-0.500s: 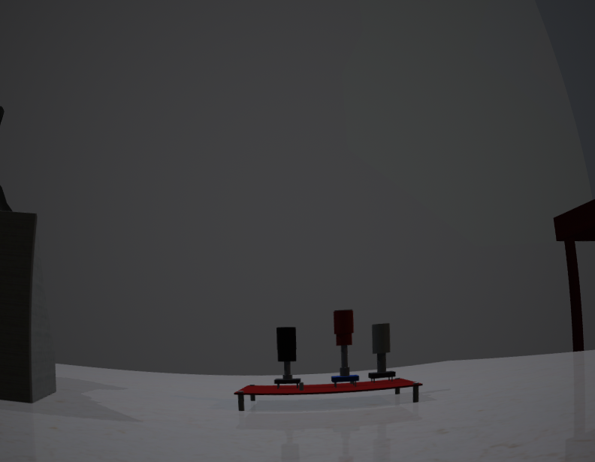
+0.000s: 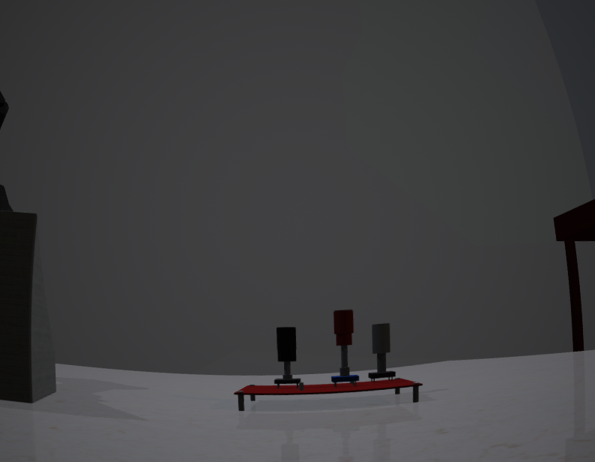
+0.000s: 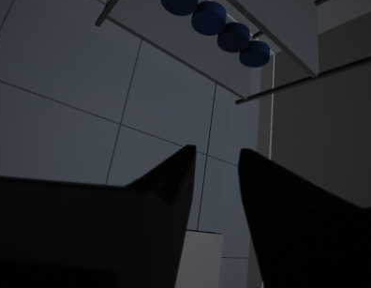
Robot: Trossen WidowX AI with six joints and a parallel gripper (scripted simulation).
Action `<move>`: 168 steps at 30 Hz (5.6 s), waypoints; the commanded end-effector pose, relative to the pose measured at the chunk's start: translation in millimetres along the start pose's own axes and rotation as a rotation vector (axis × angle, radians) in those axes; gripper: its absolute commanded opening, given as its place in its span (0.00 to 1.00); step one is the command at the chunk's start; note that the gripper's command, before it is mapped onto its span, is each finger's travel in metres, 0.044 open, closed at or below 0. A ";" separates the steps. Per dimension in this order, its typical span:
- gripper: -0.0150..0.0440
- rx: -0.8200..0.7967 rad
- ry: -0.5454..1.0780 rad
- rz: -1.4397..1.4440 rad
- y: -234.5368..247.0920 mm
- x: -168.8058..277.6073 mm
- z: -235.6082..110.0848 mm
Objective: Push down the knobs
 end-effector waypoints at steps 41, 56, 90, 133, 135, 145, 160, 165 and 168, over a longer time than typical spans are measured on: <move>0.25 -0.743 -1.119 -0.507 212.9 22.2 -423.0; 0.25 -1.089 -1.304 -0.855 265.7 167.7 -545.3; 0.25 -1.290 -0.794 -1.988 269.0 597.9 -513.2; 0.25 -1.057 -0.456 -2.187 266.9 706.4 -404.0; 0.25 -1.057 -0.456 -2.187 266.9 706.4 -404.0; 0.25 -1.057 -0.456 -2.187 266.9 706.4 -404.1; 0.25 -1.057 -0.456 -2.187 269.1 708.6 -401.7; 0.25 -1.057 -0.456 -2.187 269.8 709.4 -400.8; 0.25 -1.057 -0.456 -2.187 269.6 709.2 -401.0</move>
Point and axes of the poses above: the point midway between the two fingers, 35 mm back from their tips, its own z axis out along the fingers, its own y axis across the jaws, x = y × z, the point moved 2 cm from there along -z, back along the fingers, and after that the axes turned 7 degrees about z, right-handed, at the moved point
